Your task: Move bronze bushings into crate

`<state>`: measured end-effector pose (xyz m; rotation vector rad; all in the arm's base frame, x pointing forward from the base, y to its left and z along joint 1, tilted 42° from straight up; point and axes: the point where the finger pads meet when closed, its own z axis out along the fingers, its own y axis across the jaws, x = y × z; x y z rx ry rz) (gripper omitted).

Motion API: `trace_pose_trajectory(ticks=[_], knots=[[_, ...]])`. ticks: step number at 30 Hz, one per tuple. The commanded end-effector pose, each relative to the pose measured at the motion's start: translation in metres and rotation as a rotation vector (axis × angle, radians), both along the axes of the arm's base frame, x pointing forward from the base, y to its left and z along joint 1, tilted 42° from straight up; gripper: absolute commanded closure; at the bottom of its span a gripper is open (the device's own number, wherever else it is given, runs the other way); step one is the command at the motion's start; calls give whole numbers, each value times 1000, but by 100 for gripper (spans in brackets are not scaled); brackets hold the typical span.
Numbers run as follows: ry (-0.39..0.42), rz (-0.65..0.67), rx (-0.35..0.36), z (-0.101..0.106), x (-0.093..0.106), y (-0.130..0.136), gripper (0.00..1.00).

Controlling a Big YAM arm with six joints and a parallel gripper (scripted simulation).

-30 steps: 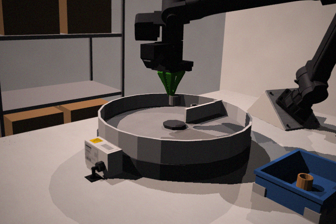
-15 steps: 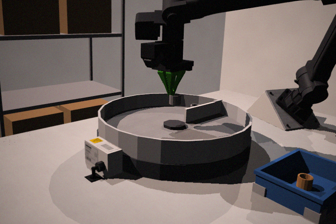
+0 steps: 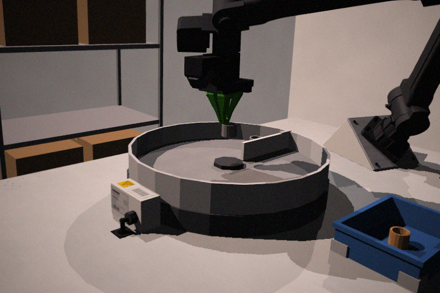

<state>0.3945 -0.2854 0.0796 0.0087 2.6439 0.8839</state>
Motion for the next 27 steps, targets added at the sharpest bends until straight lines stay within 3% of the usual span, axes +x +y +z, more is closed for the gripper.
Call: trace_pose_trajectory(ticks=[1, 27], knots=[[-49, -23, -58, 31, 11, -22, 100], [-55, -26, -63, 30, 8, -25, 100]])
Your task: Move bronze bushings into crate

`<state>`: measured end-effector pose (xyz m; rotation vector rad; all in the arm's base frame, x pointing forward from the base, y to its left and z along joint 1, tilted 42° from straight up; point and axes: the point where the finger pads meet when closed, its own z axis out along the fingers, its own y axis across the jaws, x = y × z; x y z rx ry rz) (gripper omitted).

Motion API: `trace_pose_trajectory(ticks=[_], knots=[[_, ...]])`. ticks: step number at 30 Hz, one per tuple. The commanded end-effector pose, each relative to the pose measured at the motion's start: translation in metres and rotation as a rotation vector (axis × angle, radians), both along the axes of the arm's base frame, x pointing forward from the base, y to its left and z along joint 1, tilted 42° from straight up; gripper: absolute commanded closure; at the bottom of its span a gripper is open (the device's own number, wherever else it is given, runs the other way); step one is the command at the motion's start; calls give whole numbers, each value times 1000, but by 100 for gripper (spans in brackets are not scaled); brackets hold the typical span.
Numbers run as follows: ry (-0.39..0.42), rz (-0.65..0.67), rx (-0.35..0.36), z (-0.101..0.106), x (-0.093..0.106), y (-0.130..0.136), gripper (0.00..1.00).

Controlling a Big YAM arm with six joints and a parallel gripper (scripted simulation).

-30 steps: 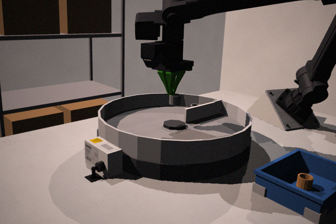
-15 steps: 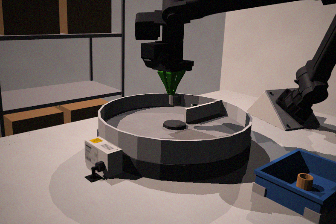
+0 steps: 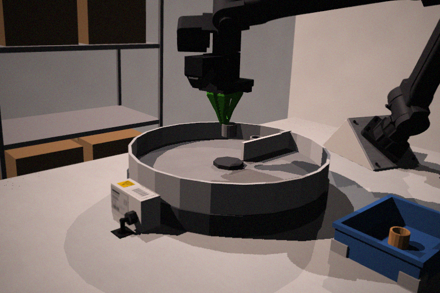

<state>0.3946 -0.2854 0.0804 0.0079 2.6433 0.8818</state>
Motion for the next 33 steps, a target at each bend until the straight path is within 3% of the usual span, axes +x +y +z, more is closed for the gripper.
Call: trace_pose_trajectory(ticks=[1, 27, 30, 33], knots=[[-54, -26, -62, 29, 8, -25, 100], [-55, -26, -63, 29, 8, -25, 100], [-27, 2, -29, 9, 9, 5, 100], [-26, 3, -29, 2, 11, 10, 100]])
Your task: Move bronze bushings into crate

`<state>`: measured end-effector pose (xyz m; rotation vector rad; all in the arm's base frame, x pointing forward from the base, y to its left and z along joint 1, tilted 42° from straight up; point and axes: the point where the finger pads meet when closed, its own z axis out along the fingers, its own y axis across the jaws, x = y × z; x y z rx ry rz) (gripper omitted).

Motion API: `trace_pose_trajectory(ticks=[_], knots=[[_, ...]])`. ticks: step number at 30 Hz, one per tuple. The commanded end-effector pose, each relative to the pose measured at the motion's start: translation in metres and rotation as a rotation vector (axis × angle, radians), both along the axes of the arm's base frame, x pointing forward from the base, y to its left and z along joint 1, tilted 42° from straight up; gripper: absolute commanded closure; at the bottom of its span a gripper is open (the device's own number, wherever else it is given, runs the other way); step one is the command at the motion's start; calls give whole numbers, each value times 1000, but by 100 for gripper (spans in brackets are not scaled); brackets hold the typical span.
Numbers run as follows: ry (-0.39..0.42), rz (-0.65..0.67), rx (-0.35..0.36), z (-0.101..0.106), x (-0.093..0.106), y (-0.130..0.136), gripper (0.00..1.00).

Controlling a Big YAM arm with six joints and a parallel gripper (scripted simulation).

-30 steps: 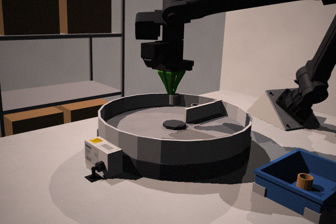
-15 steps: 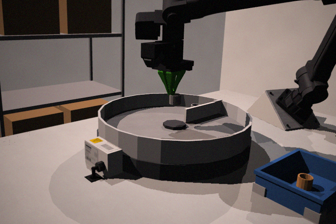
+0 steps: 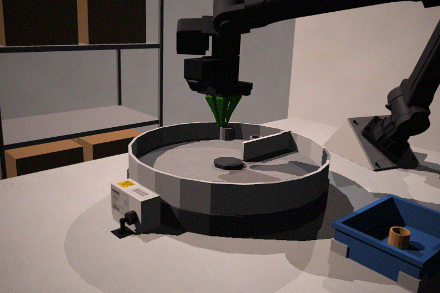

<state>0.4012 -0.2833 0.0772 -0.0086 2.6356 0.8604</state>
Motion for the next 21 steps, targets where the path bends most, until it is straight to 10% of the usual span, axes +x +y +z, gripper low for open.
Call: trace_pose_trajectory(ticks=[1, 21], knots=[[-10, -2, -15, 4, 5, 9, 100], [-6, -38, -11, 4, -7, -5, 100]])
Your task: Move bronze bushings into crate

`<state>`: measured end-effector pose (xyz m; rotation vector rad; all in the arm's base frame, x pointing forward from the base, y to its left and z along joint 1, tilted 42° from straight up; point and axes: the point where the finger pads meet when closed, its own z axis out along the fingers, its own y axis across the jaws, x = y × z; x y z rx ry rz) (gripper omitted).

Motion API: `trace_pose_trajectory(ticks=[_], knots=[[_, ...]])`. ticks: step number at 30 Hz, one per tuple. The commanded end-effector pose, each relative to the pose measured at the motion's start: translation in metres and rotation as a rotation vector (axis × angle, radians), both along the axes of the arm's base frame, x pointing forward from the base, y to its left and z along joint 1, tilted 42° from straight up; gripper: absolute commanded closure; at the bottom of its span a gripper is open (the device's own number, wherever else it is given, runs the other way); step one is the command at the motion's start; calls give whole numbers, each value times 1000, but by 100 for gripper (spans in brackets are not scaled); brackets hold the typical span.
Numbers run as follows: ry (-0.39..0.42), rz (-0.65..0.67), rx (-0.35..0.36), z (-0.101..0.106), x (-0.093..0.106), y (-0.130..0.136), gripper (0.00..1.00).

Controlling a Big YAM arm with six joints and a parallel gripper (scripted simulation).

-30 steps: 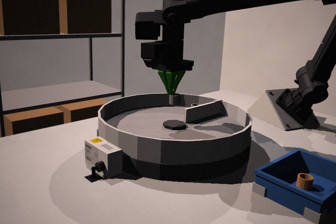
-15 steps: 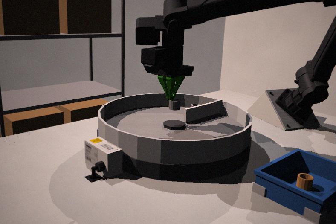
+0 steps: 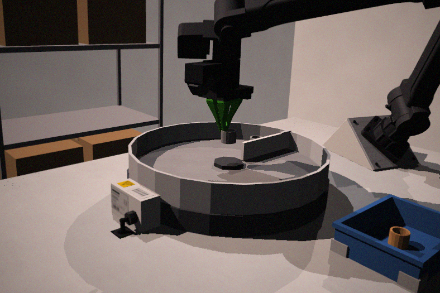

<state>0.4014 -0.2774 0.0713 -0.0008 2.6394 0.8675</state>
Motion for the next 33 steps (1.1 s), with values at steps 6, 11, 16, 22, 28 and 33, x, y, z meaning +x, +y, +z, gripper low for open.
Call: trace_pose_trajectory(ticks=[6, 11, 16, 22, 28, 33], knots=[[-13, -36, -16, 10, -7, -11, 100], [-13, -36, -16, 10, -7, -11, 100], [-13, -36, -17, 10, -7, -11, 100], [-17, -36, -22, 7, -7, -11, 100], [-14, -35, -17, 5, -9, -9, 100], [-14, -35, -17, 5, -9, -9, 100]])
